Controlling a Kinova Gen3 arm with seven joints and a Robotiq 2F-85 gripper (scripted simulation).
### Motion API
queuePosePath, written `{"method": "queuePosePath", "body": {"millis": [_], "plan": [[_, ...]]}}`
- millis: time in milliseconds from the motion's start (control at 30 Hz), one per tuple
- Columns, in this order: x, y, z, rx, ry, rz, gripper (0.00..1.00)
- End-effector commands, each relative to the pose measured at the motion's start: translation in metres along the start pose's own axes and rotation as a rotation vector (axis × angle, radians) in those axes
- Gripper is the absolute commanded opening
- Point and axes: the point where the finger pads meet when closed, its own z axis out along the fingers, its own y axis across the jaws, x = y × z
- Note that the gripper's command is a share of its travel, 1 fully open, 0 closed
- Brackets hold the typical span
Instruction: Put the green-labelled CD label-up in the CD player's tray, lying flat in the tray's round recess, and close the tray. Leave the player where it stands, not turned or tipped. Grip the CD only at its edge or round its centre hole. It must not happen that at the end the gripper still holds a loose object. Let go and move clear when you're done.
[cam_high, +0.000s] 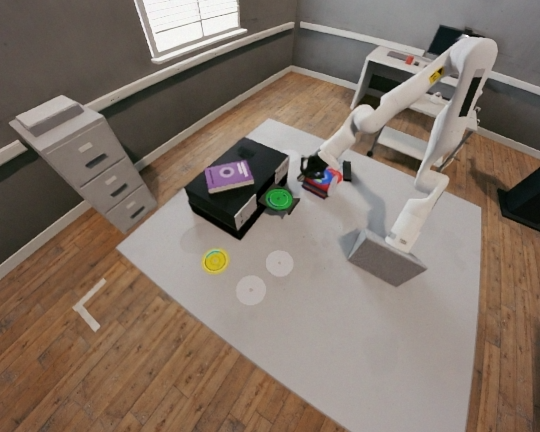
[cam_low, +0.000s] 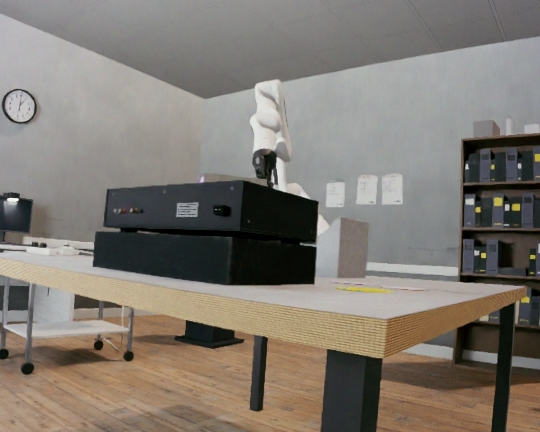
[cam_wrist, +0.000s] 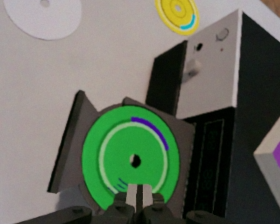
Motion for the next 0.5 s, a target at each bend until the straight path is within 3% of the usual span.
{"method": "queuePosePath", "body": {"millis": [0, 467], "plan": [[0.0076, -0.0040, 0.0002, -0.012, -0.013, 0.034, 0.10], [0.0150, -0.0125, 0.0034, -0.068, -0.050, 0.291, 0.10]]}}
